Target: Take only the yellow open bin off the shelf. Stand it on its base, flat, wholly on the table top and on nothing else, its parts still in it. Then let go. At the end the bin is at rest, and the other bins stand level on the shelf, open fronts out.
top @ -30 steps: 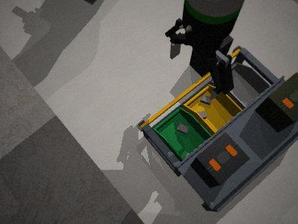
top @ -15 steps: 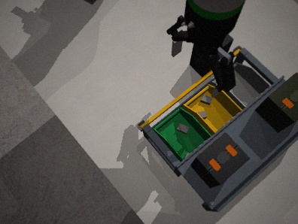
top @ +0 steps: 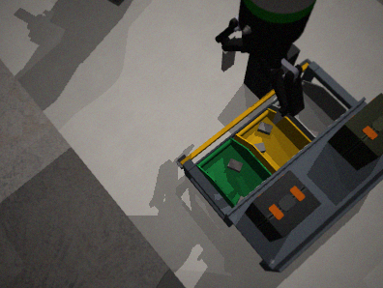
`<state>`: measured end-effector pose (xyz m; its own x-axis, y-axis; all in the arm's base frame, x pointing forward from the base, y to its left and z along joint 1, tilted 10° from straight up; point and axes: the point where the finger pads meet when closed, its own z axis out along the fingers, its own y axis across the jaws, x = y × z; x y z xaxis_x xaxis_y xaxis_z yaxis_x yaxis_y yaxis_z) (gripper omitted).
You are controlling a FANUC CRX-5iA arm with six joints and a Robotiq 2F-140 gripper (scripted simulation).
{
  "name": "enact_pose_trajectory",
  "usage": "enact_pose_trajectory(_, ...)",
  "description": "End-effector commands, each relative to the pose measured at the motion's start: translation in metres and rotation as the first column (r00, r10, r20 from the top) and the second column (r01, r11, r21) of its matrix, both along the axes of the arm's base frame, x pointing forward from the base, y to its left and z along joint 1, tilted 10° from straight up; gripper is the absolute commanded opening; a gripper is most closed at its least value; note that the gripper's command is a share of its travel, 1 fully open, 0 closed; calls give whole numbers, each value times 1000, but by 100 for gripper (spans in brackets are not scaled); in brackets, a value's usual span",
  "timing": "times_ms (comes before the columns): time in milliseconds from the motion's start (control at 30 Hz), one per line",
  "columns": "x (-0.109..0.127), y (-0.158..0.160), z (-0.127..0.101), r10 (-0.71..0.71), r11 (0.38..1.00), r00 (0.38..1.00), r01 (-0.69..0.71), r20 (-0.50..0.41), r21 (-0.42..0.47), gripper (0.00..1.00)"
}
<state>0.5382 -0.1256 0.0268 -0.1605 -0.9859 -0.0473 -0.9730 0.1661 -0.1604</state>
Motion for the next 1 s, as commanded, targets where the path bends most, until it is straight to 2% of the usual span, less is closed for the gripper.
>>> enact_pose_trajectory(0, 0, 0, 0, 0, 1000, 1000, 0, 0, 0, 100)
enact_pose_trajectory(967, 0, 2, 2, 0, 1000, 1000, 0, 0, 0, 100)
